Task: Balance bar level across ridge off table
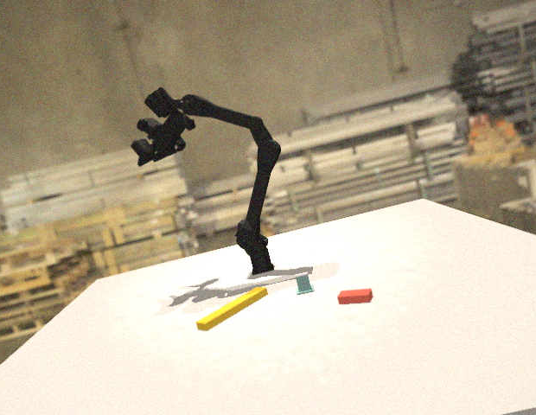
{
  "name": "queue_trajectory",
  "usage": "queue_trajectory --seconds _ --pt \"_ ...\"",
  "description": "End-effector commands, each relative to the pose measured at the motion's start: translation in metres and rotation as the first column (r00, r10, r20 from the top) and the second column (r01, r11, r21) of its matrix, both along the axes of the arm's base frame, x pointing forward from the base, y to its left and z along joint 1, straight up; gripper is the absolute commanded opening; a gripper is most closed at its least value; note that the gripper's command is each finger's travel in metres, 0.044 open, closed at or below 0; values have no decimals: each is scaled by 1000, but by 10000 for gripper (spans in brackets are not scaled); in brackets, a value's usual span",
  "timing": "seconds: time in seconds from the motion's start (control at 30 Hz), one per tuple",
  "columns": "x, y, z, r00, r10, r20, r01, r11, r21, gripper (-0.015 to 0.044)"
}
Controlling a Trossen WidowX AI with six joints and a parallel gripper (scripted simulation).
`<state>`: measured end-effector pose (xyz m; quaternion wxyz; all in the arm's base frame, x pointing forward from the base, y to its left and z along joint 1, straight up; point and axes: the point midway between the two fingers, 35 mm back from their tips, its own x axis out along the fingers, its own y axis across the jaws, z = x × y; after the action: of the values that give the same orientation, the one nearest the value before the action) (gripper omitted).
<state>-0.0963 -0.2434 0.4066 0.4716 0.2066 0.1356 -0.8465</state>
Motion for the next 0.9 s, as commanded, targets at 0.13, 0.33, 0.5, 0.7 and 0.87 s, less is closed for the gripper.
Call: queue_trajectory --seconds 0.13,0.33,0.5,0.7,0.87 --pt "35 -25 -26 990 130 58 -134 989 68 315" --pt "62 -36 -43 972 214 97 -224 968 110 315" --pt "85 -42 -56 953 276 128 -292 946 140 315" --pt "114 -46 -72 924 346 164 -373 910 179 315" --pt "139 -48 -87 894 403 196 -440 871 216 315"
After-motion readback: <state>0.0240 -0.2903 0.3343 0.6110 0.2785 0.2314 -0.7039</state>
